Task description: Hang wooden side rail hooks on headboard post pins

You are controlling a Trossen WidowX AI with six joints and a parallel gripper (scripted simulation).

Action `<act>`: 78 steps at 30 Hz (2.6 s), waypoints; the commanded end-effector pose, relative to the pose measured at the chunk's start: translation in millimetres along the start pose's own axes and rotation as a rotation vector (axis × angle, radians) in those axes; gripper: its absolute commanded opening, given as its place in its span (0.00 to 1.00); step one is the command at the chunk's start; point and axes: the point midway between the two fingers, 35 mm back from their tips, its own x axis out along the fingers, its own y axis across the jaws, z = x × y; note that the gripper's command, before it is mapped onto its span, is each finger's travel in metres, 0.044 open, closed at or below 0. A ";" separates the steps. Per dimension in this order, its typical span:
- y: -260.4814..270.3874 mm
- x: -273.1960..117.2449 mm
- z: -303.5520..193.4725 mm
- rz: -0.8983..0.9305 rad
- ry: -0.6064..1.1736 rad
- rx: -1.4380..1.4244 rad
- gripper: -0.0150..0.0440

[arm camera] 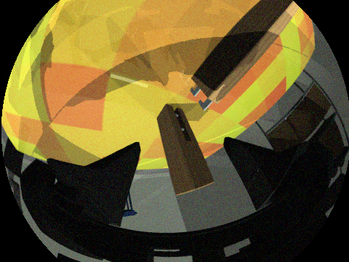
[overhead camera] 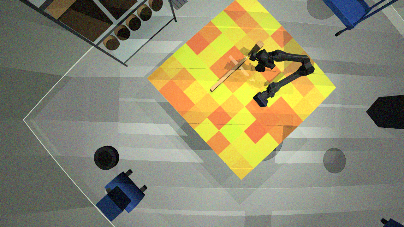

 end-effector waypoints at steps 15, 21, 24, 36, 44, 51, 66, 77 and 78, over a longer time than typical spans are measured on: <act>-16.8 3.5 6.3 -0.096 0.152 1.552 1.00; -19.4 4.7 7.3 -0.148 0.174 1.864 1.00; -20.7 5.3 8.0 -0.176 0.179 2.020 1.00; -24.1 5.9 8.5 -0.349 0.178 2.638 1.00; -25.1 5.6 8.2 -0.460 0.143 2.947 1.00; -25.1 5.6 8.2 -0.460 0.143 2.947 1.00; -25.1 5.6 8.2 -0.460 0.143 2.947 1.00; -41.6 8.5 9.8 -0.279 0.149 2.697 1.00; -47.8 9.4 10.7 -0.214 0.143 2.594 1.00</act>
